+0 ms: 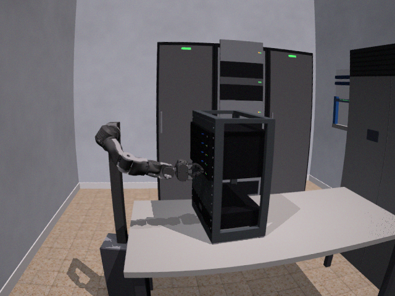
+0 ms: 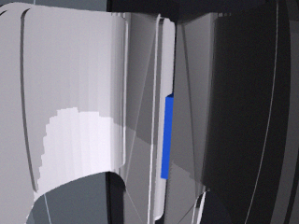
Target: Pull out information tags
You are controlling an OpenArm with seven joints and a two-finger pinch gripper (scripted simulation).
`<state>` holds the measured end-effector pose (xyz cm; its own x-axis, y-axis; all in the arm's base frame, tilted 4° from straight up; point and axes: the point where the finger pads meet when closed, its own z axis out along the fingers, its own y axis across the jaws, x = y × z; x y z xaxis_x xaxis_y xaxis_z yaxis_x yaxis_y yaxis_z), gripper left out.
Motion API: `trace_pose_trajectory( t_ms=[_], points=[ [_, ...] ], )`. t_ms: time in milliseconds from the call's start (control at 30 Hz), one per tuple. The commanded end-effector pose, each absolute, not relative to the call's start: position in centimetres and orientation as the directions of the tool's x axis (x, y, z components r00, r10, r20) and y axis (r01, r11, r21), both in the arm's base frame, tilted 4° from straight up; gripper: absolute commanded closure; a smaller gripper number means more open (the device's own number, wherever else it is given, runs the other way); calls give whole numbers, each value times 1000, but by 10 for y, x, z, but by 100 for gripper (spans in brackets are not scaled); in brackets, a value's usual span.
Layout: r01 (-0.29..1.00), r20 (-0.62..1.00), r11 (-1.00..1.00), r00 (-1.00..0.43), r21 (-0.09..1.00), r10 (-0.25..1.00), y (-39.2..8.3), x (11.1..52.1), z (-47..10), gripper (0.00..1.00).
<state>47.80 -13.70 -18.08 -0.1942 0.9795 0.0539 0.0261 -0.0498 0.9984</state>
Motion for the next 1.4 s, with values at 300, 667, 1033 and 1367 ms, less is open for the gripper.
trace_pose_trajectory(
  t_ms=[300,667,1033,1367],
  points=[
    [35,54,-48,-197,998,979,-136,478,-183,100],
    [35,54,-48,-197,998,979,-136,478,-183,100],
    [35,55,-49,-198,998,979,-138,466,-182,100],
    [35,56,-50,-199,998,978,-139,463,-182,100]
  ],
)
